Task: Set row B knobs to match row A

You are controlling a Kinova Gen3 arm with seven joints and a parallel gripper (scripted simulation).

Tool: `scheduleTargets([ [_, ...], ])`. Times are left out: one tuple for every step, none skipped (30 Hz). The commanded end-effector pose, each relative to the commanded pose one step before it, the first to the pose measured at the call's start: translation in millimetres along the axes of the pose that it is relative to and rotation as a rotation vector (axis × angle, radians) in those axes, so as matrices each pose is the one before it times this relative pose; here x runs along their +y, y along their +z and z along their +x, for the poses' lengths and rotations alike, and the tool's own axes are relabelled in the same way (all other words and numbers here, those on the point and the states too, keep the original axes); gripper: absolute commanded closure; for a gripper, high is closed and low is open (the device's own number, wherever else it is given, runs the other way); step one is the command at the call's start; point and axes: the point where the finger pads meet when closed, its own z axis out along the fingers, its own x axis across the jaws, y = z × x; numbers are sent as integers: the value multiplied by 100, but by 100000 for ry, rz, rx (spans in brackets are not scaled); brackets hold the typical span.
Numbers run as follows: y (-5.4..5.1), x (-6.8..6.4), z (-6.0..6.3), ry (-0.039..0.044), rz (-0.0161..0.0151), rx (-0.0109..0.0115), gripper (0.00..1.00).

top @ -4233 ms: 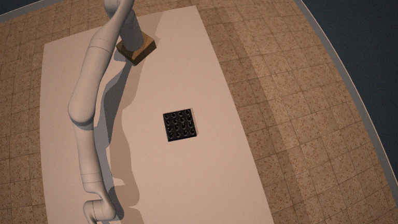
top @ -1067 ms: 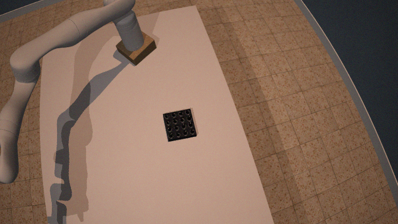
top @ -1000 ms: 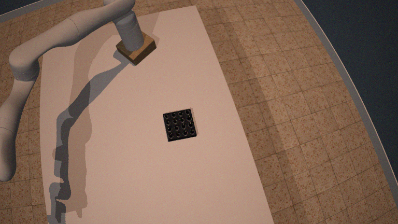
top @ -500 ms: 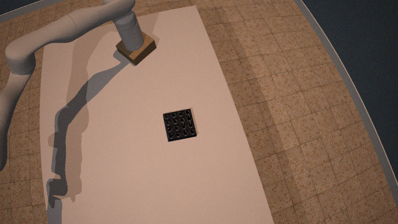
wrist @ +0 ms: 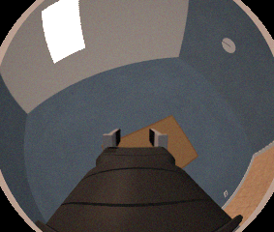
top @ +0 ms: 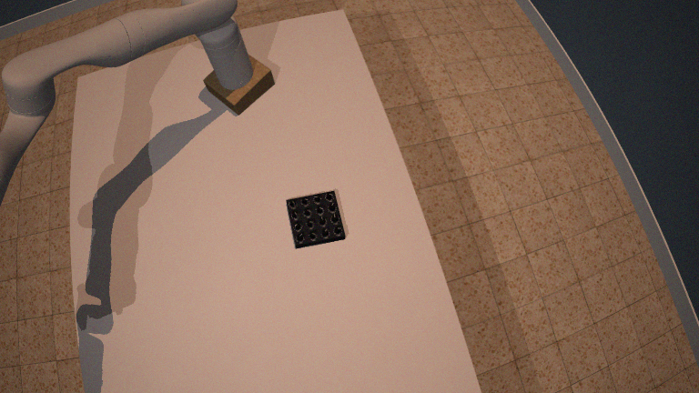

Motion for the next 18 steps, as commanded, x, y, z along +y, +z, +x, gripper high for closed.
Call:
scheduleTargets([
  [-70,-1680,-295,1062,788,-160,0],
  [0,0,0,0,0,0,0],
  [0,0,0,0,0,0,0],
  [0,0,0,0,0,0,0],
  [0,-27,36,-16,42,56,0],
  [0,0,0,0,0,0,0],
  [0,0,0,0,0,0,0],
  [1,-47,62,-28,73,96,0],
  [-192,-3145,-1100,1710,1725,-1349,0],
  [0,-3,-1,1,1,-1,0],
  [0,0,0,0,0,0,0],
  [0,0,0,0,0,0,0],
  [0,0,0,0,0,0,0],
  [0,0,0,0,0,0,0],
  [0,0,0,0,0,0,0],
  [0,0,0,0,0,0,0],
  [0,-39,49,-21,60,76,0],
  [0,-24,30,-13,37,46,0],
])
